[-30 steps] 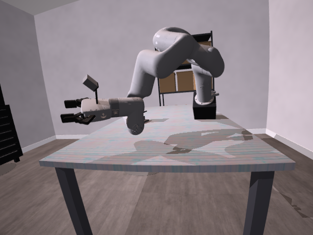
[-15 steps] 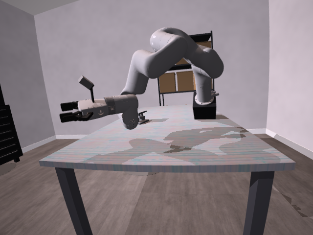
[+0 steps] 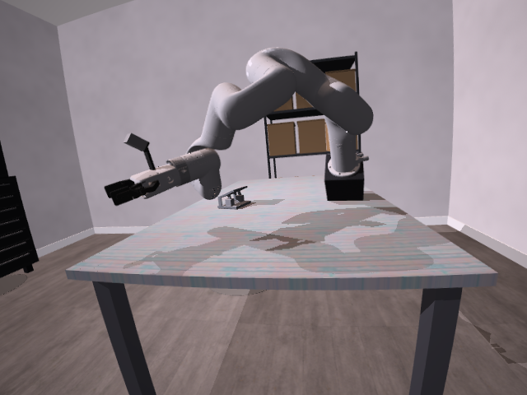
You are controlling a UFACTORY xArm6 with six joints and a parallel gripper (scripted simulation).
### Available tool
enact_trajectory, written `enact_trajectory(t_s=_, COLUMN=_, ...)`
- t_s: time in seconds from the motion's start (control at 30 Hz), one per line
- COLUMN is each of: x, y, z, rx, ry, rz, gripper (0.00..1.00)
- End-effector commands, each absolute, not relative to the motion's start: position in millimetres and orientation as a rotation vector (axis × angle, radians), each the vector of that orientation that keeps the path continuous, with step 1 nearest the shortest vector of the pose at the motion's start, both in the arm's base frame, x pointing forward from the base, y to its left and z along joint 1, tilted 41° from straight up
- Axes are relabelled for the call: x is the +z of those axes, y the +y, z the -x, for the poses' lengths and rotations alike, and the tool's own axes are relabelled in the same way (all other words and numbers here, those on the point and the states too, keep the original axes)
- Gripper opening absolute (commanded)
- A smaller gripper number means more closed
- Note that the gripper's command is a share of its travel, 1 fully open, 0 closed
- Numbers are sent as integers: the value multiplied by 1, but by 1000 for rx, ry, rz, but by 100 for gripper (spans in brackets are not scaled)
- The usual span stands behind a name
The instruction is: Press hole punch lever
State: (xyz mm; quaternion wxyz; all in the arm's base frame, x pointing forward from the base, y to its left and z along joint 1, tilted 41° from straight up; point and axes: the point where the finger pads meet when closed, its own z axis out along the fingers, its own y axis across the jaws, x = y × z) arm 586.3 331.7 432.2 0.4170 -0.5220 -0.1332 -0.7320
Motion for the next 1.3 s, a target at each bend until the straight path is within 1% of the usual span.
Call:
enact_trajectory(t_s=0.0, x=417, y=321, z=-592, rx=-1691, ry=-378, rz=1329, gripper=100)
enact_trajectory(t_s=0.13, x=406, y=314, z=-594, rx=-1620, ry=-387, rz=1356, gripper=100)
enact_trajectory(t_s=0.23, x=382, y=299, z=-597, rx=-1483, ry=-395, rz=1418, gripper=100)
enact_trajectory(t_s=0.3, x=380, y=297, z=-597, rx=-1471, ry=-395, rz=1424, gripper=100)
enact_trajectory(t_s=0.33, x=365, y=287, z=-598, rx=-1397, ry=-393, rz=1462, gripper=100)
enact_trajectory(t_s=0.4, x=365, y=287, z=-598, rx=-1394, ry=-393, rz=1464, gripper=100)
enact_trajectory(t_s=0.43, x=349, y=275, z=-598, rx=-1316, ry=-387, rz=1508, gripper=100)
enact_trajectory(t_s=0.53, x=349, y=275, z=-598, rx=-1316, ry=-387, rz=1508, gripper=100)
enact_trajectory(t_s=0.63, x=319, y=252, z=-596, rx=-1174, ry=-364, rz=1594, gripper=100)
enact_trajectory(t_s=0.8, x=298, y=234, z=-593, rx=-1081, ry=-340, rz=1655, gripper=100)
enact_trajectory(t_s=0.83, x=283, y=220, z=-590, rx=-1013, ry=-318, rz=1700, gripper=100)
enact_trajectory(t_s=0.9, x=280, y=218, z=-590, rx=-1004, ry=-315, rz=1707, gripper=100)
enact_trajectory(t_s=0.93, x=265, y=203, z=-586, rx=-937, ry=-289, rz=1753, gripper=100)
enact_trajectory(t_s=1.0, x=263, y=201, z=-586, rx=-928, ry=-285, rz=1760, gripper=100)
enact_trajectory(t_s=1.03, x=248, y=187, z=-582, rx=-865, ry=-257, rz=1804, gripper=100)
enact_trajectory(t_s=1.1, x=248, y=187, z=-582, rx=-865, ry=-257, rz=1804, gripper=100)
enact_trajectory(t_s=1.13, x=231, y=170, z=-576, rx=-796, ry=-222, rz=1854, gripper=100)
enact_trajectory(t_s=1.27, x=210, y=147, z=-569, rx=-711, ry=-173, rz=1915, gripper=100)
